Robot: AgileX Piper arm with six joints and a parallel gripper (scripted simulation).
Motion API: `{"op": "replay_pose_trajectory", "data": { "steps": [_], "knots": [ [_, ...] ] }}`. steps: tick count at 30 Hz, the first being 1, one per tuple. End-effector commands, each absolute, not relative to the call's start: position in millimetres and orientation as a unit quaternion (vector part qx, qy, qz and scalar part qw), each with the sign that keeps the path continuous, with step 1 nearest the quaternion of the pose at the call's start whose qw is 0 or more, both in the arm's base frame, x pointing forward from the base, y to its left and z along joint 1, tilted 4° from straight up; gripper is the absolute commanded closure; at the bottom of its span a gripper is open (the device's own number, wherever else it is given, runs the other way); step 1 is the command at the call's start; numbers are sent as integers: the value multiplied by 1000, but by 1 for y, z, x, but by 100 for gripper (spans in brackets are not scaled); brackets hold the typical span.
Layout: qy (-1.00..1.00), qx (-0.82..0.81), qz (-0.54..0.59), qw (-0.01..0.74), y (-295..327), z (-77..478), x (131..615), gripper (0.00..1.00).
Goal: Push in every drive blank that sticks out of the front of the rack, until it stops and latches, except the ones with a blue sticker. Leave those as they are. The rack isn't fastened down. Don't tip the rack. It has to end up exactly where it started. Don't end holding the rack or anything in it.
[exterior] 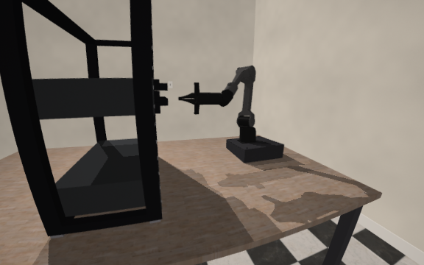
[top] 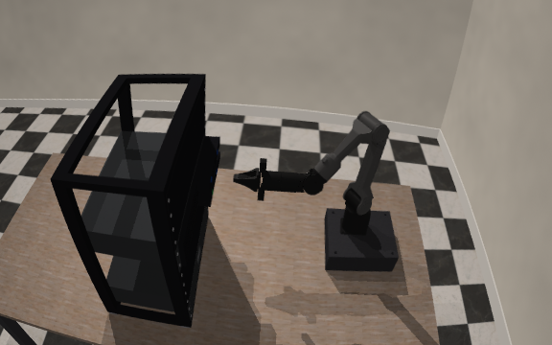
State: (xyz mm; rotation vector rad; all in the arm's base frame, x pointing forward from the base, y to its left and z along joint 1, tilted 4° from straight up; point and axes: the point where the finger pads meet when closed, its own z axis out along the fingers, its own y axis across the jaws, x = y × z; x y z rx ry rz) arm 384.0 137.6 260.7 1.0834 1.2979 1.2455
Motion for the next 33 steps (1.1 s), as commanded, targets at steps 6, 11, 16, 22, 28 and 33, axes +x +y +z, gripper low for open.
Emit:
{"op": "replay_pose_trajectory", "data": {
  "steps": [6, 11, 16, 22, 28, 33],
  "knots": [
    [535, 449, 513, 499, 173, 252, 366, 100],
    [535, 449, 513, 499, 186, 249, 359, 100],
    [535, 449, 513, 499, 187, 249, 368, 100],
    [535, 449, 513, 499, 190, 250, 402, 100],
    [535, 449, 513, 499, 192, 251, 425, 100],
    [535, 449, 513, 499, 192, 251, 425, 100]
  ]
}}
